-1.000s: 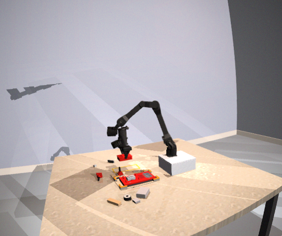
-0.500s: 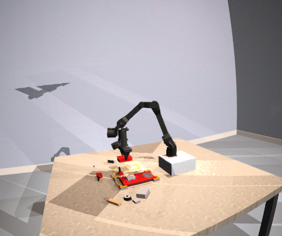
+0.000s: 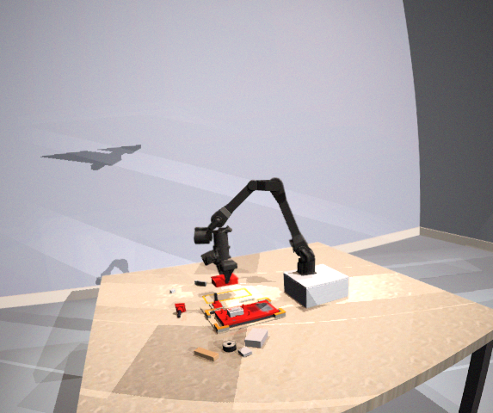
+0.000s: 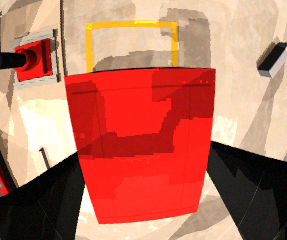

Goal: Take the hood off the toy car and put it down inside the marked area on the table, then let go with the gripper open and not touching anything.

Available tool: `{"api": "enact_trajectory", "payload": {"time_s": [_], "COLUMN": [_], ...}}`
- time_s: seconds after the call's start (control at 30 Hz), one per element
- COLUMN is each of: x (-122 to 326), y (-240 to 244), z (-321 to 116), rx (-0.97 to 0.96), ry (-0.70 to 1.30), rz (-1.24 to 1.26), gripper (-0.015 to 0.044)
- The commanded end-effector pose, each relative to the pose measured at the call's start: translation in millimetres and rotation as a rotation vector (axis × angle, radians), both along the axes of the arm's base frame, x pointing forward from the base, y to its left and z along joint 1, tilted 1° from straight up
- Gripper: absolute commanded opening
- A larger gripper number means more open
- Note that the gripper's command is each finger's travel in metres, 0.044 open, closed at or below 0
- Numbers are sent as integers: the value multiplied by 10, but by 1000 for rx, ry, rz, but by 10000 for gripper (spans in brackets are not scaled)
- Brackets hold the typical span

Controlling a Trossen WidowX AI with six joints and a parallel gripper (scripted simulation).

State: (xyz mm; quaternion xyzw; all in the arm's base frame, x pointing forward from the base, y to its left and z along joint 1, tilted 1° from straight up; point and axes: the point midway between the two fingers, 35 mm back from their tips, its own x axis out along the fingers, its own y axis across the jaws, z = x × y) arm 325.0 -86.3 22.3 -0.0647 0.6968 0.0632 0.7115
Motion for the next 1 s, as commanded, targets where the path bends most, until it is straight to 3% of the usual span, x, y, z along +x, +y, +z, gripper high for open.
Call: {"api": "enact_trajectory", "payload": {"time_s": [0.0,0.97], "x": [-5,-12], "y": [-2,-1], "z": [-46,-225], "rx": [-1,-1], "ry": [5,5], "rz": [4,4], "gripper": [0,0]}}
